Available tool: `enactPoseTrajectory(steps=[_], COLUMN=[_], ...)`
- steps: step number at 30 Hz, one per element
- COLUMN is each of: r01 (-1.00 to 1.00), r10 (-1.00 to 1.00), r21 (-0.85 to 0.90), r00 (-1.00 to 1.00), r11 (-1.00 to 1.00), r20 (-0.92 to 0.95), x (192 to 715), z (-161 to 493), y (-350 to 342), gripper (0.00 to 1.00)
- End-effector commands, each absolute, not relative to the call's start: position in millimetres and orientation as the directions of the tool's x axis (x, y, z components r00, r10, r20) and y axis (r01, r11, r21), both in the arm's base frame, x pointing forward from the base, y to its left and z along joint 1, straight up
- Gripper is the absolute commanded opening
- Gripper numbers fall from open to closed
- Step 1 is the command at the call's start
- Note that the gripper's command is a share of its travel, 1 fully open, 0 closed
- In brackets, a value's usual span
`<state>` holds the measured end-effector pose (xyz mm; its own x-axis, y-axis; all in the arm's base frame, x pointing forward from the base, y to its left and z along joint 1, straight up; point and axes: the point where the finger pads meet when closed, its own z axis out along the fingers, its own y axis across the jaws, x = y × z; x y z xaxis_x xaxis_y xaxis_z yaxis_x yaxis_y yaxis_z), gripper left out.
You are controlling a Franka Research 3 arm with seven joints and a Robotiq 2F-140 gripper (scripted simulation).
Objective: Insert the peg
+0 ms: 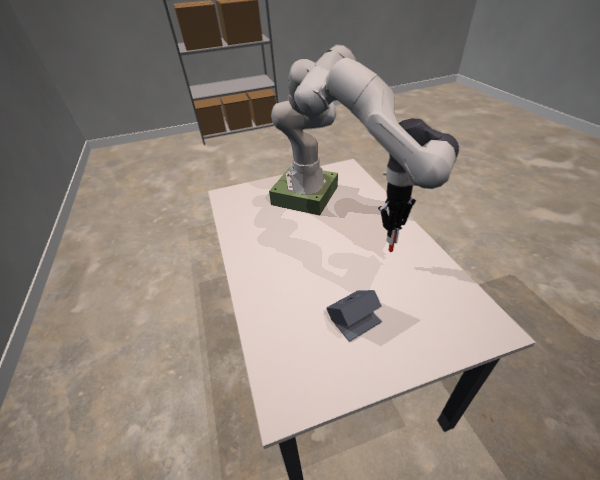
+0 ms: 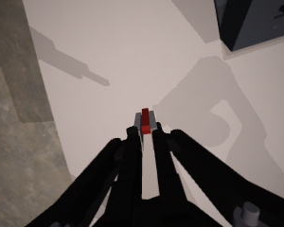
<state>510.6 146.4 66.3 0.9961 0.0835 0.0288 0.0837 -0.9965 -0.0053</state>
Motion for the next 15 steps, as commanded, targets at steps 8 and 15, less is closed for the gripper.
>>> enactPoseTrajectory(steps=[8, 15], r01=[0.109, 0.124], r10=[0.109, 0.124], r21=[0.002, 0.007], r00=[0.988, 0.98], r11=[-0.994, -0.992], r20=[0.113, 0.153], x=[530, 539], z=[60, 57], y=[134, 127], gripper=[0.0, 0.0])
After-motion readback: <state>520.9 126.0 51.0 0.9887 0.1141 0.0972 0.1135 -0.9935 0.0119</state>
